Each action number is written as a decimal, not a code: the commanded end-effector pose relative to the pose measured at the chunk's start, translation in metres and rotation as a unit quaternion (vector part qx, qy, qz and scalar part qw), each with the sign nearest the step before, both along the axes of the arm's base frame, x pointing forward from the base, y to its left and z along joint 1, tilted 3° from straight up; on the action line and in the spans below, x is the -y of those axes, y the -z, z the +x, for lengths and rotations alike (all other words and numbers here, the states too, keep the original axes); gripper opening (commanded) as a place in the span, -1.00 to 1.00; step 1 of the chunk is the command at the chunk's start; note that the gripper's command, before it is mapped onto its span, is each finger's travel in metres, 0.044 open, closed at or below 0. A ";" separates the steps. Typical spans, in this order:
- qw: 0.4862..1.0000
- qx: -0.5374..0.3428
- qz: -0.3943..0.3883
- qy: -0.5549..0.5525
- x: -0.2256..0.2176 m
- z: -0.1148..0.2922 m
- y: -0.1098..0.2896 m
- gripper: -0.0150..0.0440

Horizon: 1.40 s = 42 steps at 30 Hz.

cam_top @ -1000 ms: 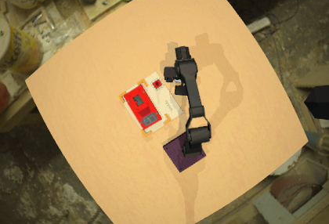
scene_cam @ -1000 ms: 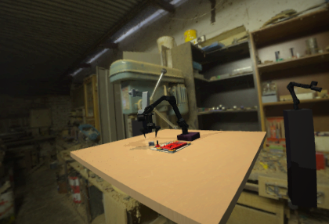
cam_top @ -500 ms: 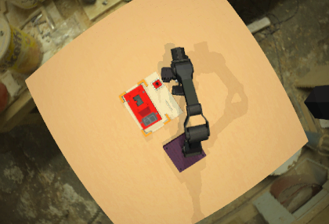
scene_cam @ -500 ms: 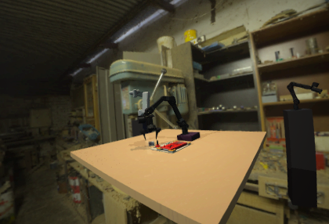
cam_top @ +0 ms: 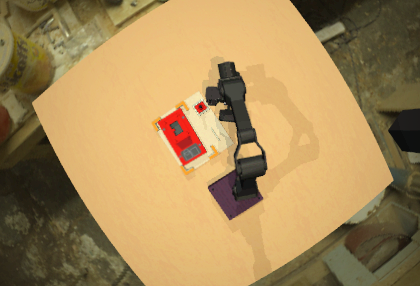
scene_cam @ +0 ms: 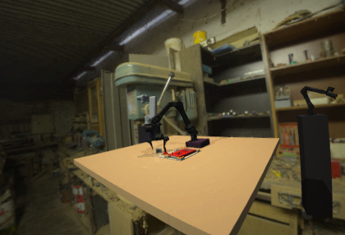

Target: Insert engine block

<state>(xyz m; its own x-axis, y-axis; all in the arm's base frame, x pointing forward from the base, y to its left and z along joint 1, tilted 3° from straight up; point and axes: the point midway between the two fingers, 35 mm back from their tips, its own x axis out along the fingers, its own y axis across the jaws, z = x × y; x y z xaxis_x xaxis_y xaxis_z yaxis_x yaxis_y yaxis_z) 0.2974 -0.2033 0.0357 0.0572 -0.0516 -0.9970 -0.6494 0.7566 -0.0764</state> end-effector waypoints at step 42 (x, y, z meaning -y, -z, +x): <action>1.000 0.010 -0.004 0.022 0.001 0.006 -0.031 -0.49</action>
<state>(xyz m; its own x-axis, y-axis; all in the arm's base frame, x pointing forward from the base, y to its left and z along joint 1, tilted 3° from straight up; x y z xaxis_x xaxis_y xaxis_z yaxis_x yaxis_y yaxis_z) 0.3026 -0.2046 0.0578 0.0702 -0.0600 -0.9957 -0.6172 0.7815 -0.0906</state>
